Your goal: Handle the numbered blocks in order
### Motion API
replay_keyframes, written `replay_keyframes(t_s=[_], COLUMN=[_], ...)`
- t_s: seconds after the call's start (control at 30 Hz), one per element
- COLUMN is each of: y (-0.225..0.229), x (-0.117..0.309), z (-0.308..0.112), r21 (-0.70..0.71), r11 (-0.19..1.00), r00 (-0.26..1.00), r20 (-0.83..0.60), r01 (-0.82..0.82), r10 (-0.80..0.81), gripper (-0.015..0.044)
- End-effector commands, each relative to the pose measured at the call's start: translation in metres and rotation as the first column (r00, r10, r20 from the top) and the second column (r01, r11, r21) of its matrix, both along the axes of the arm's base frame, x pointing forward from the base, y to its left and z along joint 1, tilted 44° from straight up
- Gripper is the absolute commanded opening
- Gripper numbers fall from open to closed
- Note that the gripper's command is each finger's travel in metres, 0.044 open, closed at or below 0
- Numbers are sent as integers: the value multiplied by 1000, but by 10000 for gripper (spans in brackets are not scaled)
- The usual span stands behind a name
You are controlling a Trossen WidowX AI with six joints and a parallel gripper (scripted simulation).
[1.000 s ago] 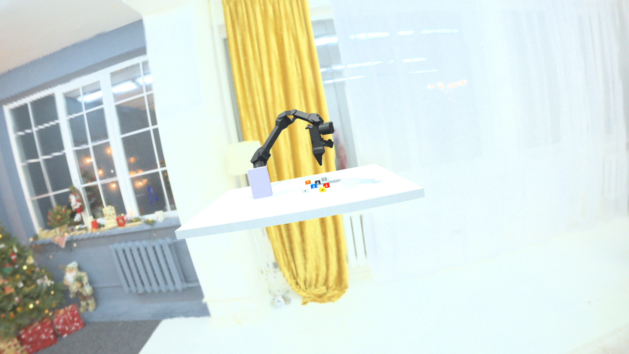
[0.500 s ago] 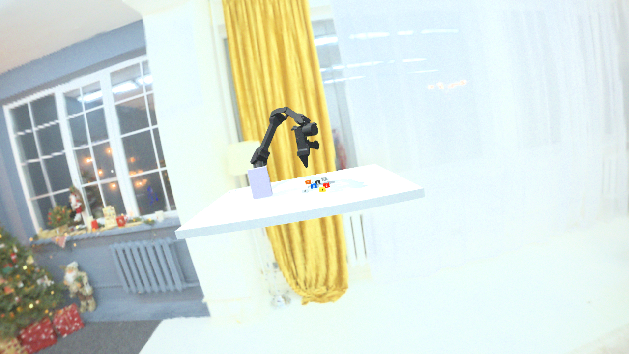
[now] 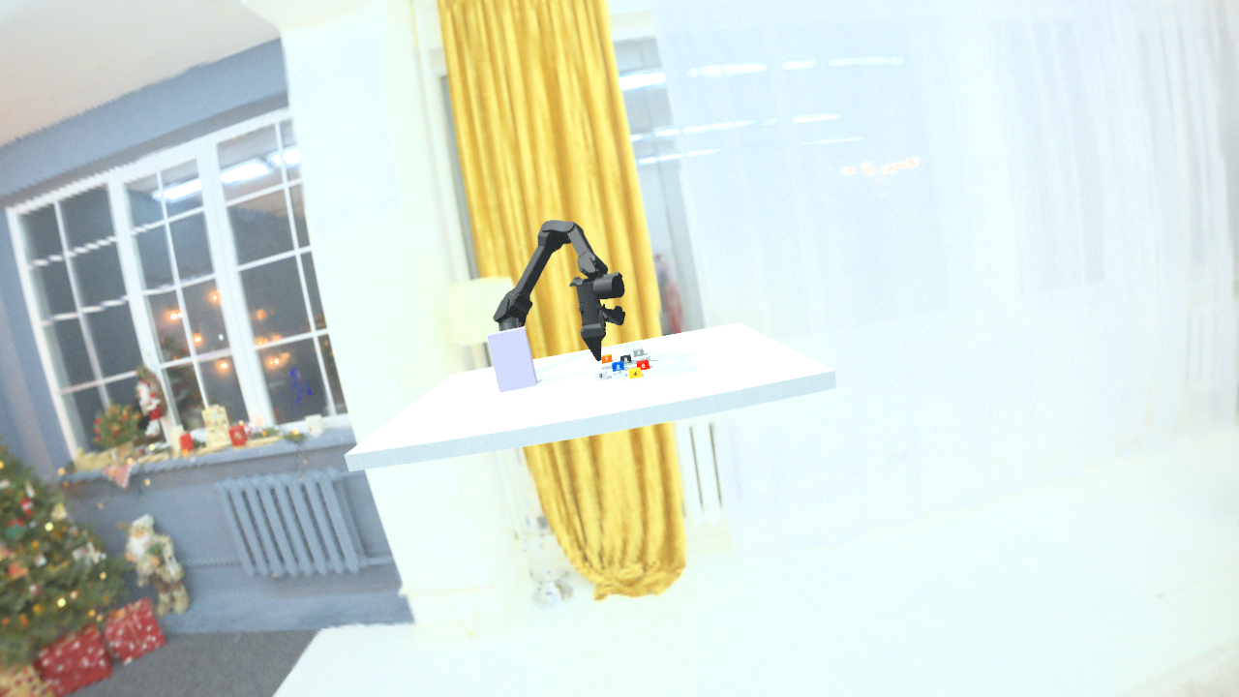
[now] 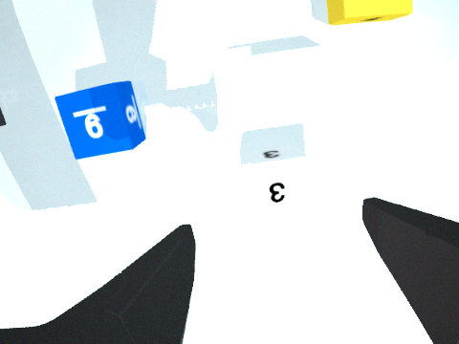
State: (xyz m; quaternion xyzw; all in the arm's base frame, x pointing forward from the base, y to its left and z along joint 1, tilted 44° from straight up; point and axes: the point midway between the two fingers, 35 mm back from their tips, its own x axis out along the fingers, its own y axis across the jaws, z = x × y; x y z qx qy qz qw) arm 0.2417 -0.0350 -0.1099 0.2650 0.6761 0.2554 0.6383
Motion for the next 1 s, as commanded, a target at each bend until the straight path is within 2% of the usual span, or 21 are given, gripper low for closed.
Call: replay_keyframes(t_s=[0.0, 0.87, 0.97], y=[7, 32, 32], x=[-1, -3, -3], z=[-7, -33, -33], r21=[3, 4, 4], r11=[1000, 1000, 1000], r00=[1000, 1000, 1000], r20=[6, 6, 6], r01=[12, 12, 12], r10=[-12, -12, -12], gripper=[400, 400, 321])
